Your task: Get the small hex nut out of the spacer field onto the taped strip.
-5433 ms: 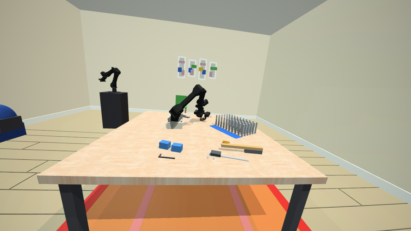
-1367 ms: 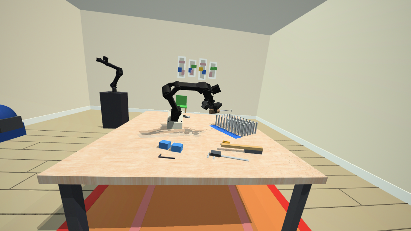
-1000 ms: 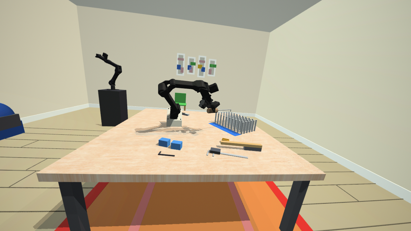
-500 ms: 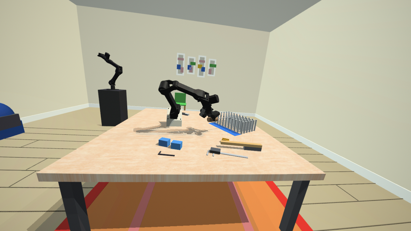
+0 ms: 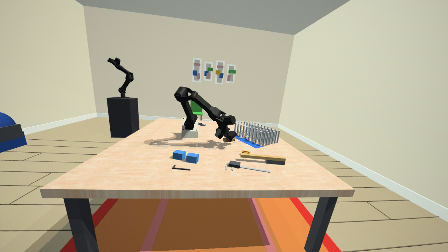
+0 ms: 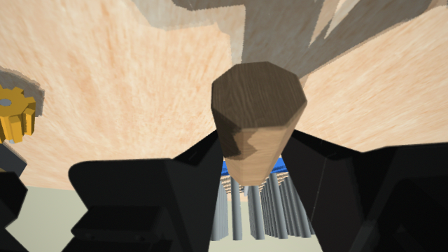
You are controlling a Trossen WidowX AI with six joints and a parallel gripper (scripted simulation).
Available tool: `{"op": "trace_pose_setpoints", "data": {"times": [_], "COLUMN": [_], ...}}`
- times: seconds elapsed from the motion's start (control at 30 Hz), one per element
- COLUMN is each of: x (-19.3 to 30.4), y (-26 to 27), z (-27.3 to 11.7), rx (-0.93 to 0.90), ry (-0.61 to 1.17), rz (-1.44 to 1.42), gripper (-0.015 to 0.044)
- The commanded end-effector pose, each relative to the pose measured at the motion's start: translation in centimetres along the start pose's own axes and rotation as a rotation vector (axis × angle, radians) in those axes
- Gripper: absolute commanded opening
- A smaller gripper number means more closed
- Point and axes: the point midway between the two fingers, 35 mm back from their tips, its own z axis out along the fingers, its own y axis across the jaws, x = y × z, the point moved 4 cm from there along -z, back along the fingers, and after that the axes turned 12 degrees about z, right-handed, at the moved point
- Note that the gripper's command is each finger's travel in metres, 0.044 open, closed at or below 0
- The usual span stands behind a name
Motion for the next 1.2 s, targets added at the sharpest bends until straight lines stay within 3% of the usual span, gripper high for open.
{"op": "trace_pose_setpoints", "data": {"times": [0.0,1.17], "x": [-0.2,1.5], "y": [0.0,-0.3], "z": [0.4,1.7], "rx": [0.0,-0.001], "ry": [0.016,0.017], "rz": [-0.01,-0.007], "gripper": [0.0,0.0]}}
